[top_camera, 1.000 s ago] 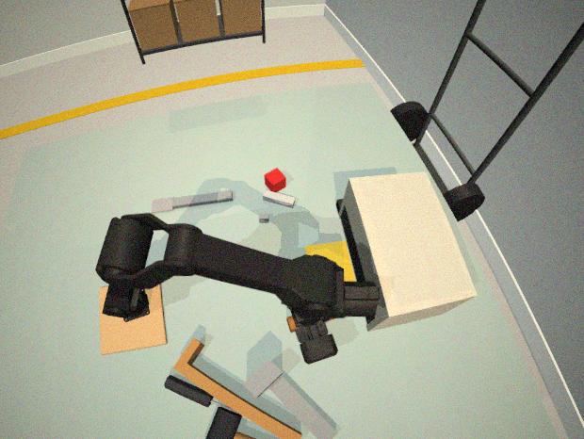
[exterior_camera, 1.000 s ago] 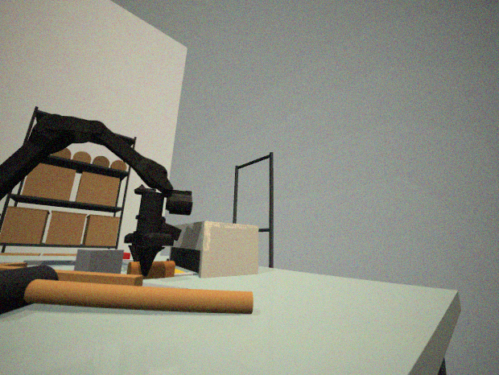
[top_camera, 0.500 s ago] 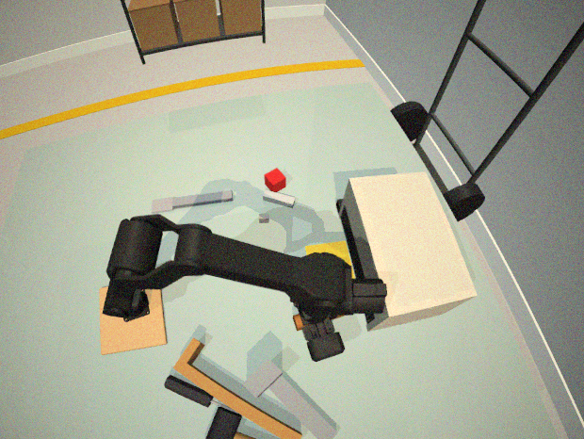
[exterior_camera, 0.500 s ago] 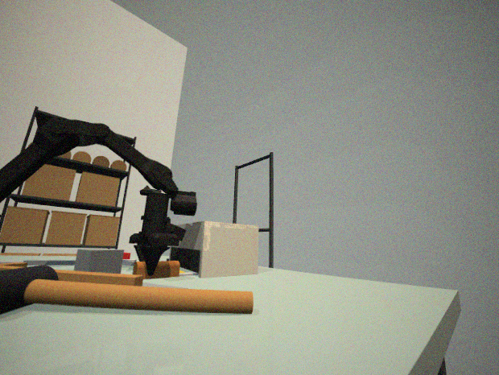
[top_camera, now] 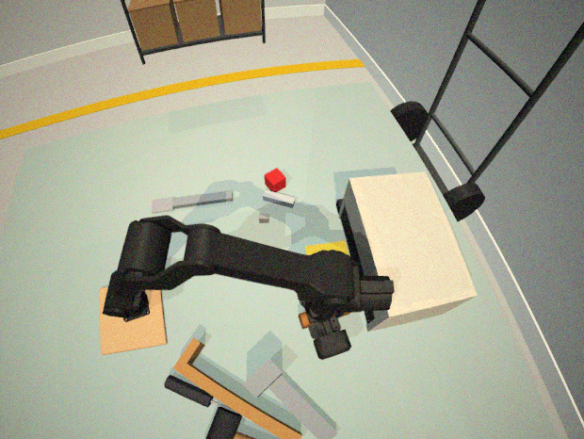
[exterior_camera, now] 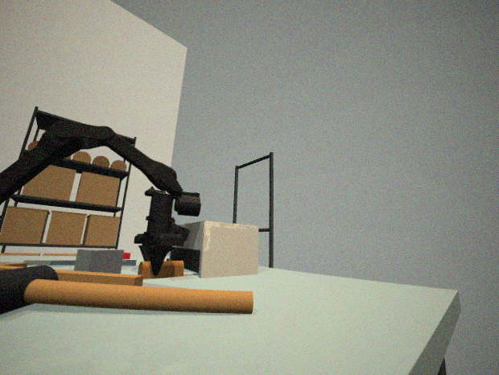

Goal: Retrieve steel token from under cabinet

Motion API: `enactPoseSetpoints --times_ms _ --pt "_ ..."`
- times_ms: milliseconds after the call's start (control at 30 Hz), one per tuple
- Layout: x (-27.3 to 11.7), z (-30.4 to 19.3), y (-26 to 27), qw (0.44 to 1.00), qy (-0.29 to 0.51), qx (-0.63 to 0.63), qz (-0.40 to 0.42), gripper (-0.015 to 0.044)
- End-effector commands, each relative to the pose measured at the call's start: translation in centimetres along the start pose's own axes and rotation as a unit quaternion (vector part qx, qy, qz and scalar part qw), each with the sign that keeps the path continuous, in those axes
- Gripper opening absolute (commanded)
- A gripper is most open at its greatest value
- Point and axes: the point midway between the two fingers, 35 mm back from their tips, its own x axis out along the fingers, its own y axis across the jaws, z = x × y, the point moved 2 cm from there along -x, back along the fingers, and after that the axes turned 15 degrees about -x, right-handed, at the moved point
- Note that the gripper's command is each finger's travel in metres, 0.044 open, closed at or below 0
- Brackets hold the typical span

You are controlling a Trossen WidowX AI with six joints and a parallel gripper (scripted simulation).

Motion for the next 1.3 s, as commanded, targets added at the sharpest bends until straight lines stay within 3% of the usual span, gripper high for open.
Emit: enactPoseSetpoints --times_ms 0,1267 --pt "0.0 0.4 0.0 1.0 -0.003 0.002 -0.001 0.0" --pt "0.1 1.4 3.6 1.0 -0.004 0.002 0.0 0.0"
